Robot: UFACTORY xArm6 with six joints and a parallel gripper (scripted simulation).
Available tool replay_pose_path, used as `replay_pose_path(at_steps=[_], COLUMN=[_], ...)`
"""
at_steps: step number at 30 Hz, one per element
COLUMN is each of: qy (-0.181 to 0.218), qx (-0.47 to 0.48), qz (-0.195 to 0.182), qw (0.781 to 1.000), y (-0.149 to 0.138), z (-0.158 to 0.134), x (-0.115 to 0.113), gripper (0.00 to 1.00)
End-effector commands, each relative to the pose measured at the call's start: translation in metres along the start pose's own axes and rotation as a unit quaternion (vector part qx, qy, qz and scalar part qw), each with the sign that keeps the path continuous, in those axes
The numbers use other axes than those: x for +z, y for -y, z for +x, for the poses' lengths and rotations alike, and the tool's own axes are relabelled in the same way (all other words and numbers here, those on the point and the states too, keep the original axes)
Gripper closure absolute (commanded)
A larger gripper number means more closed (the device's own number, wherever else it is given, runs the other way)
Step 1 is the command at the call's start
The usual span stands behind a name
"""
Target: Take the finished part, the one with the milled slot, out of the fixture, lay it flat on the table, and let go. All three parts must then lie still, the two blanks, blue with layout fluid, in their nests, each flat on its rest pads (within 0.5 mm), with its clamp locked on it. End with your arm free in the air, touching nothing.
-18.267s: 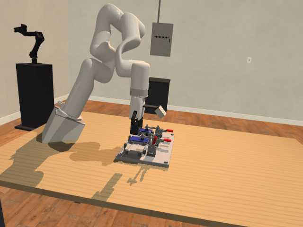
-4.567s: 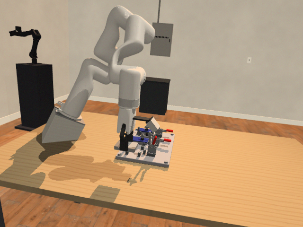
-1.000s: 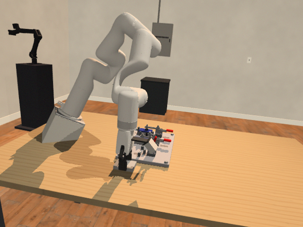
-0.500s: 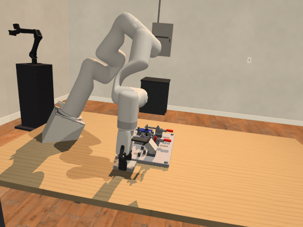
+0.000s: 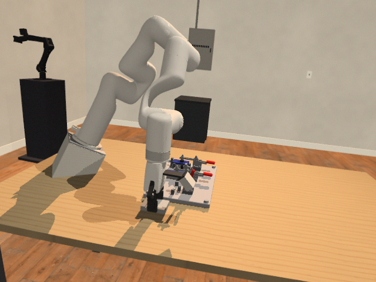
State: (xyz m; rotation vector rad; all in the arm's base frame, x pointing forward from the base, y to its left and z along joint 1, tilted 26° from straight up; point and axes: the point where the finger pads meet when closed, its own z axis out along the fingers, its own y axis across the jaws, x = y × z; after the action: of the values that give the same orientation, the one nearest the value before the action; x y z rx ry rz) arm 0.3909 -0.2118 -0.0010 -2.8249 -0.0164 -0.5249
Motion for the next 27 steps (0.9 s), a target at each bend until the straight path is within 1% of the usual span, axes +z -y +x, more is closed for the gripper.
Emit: replay_pose_path(at_steps=[1,27], qy=[-0.001,-0.001], qx=[0.0,0.0], qz=[-0.001,-0.001], qw=[1.0,1.0], y=[-0.0008,-0.0008], z=[0.0011,0.0011], x=[-0.0001,0.0054], gripper=[1.0,1.0])
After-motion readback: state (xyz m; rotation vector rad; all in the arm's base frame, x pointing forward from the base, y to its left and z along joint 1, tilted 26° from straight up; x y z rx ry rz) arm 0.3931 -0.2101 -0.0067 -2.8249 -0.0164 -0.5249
